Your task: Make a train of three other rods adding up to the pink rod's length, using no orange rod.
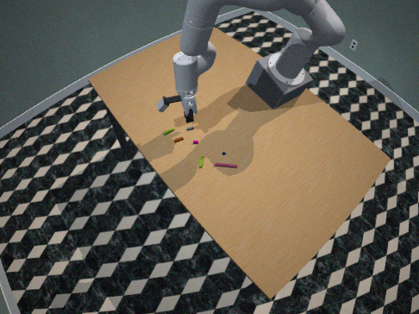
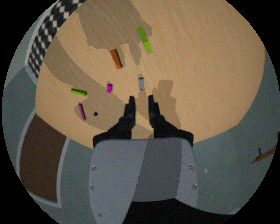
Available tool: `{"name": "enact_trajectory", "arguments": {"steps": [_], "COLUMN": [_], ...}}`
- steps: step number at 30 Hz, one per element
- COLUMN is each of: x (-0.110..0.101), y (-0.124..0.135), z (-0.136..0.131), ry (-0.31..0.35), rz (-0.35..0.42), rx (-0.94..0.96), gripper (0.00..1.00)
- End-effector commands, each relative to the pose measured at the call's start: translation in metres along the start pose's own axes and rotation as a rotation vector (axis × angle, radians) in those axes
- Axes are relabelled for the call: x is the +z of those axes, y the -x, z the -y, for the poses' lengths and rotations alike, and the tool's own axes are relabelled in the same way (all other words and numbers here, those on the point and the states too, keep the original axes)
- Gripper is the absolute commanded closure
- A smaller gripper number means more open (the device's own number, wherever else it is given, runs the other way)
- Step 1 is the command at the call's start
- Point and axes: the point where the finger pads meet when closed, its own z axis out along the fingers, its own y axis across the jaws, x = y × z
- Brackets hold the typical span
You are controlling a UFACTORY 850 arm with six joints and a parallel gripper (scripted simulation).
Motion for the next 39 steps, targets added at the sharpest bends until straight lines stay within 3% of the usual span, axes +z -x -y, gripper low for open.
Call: {"name": "enact_trajectory", "arguments": {"steps": [1, 22, 39], "x": [-0.001, 0.002, 0.02], "y": [-0.001, -0.001, -0.001], "z": [0.0, 0.0, 0.0], "ry": [0.0, -0.001, -0.002], "rz": [-0.002, -0.002, -0.003], "rx": [0.0, 0.0, -0.001], "gripper": [0.76, 0.76, 0.76]}}
